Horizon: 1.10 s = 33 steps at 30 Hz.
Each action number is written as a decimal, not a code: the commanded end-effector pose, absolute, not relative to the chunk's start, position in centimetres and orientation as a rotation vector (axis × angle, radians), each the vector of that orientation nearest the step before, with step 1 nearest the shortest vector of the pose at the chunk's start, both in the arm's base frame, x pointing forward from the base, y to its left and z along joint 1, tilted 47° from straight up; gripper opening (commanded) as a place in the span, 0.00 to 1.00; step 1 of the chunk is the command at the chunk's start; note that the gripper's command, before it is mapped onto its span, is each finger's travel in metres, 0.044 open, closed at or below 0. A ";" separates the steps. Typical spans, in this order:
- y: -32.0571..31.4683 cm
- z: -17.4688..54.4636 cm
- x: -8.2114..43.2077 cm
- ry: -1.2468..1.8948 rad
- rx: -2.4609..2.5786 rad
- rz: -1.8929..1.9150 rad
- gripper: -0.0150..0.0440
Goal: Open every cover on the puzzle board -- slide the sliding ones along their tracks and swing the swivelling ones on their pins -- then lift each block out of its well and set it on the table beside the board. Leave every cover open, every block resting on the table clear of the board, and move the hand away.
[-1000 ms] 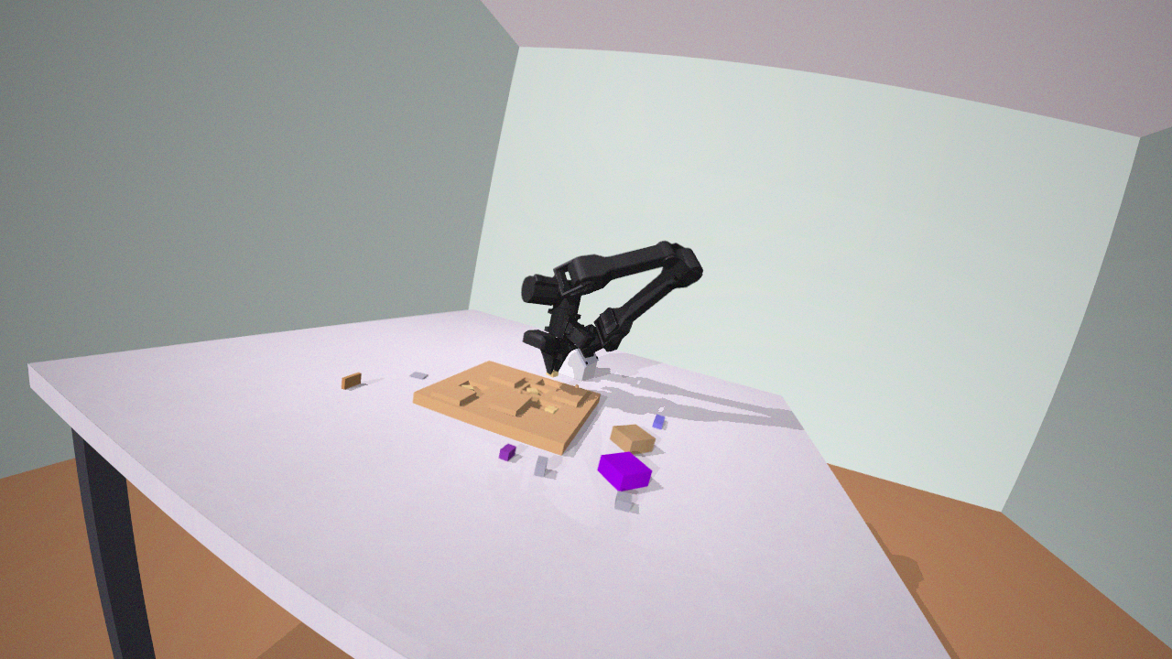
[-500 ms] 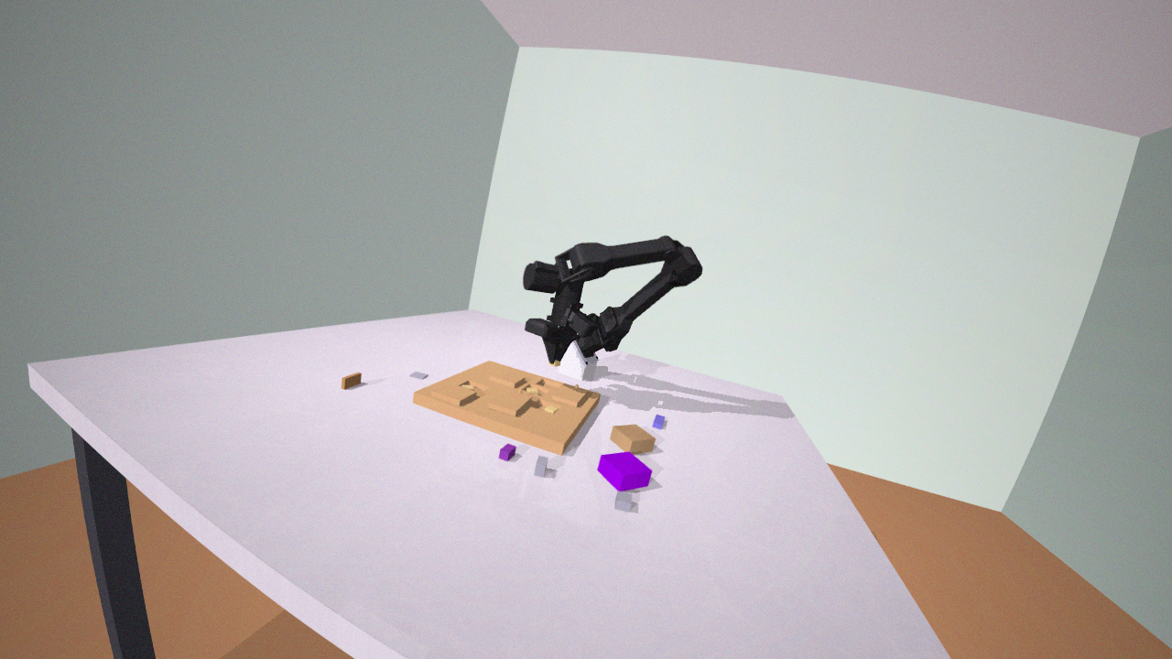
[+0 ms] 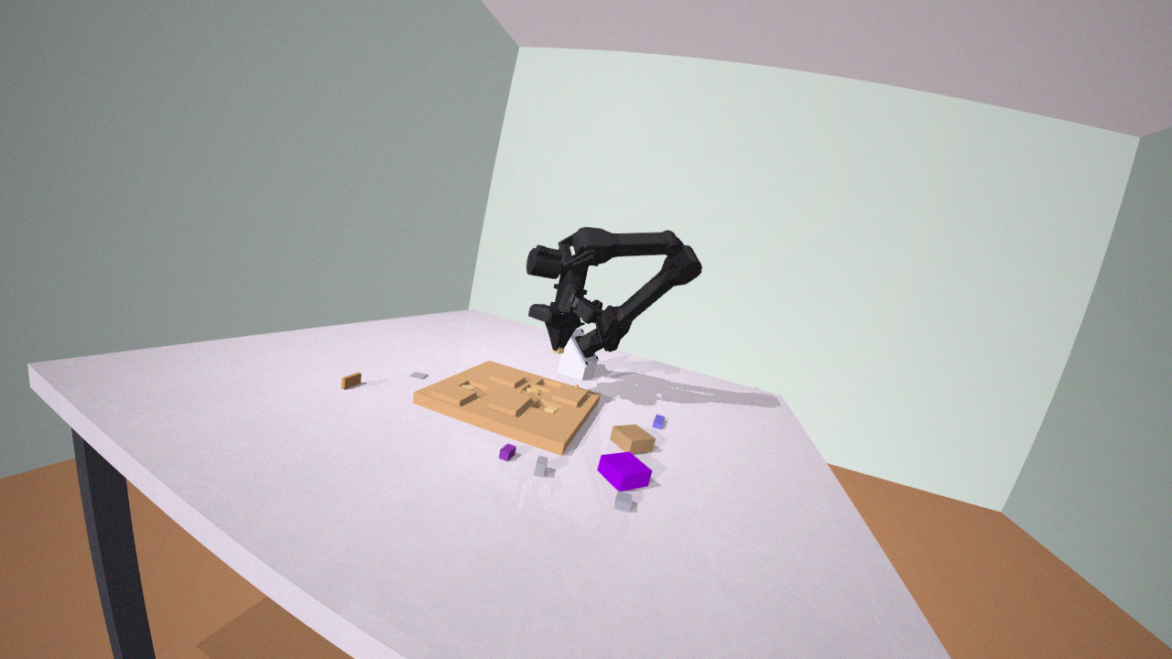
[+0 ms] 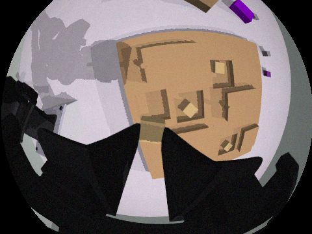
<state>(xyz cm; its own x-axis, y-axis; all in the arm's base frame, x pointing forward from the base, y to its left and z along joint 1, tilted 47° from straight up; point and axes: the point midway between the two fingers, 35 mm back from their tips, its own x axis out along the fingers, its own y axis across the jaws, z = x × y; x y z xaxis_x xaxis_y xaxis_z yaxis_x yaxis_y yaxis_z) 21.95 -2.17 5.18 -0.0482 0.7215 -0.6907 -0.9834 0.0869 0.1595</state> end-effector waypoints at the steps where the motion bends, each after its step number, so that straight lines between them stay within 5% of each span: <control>1: -1.8 6.1 22.6 0.749 -0.467 1.455 0.39; 33: 5.6 13.8 24.9 0.760 -0.481 1.440 0.39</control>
<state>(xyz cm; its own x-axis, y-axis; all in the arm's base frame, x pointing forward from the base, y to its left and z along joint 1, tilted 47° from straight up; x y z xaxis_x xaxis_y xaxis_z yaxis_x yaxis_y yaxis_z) 24.80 4.68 12.62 -0.0458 0.6948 -0.7177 -0.9829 0.0970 0.1565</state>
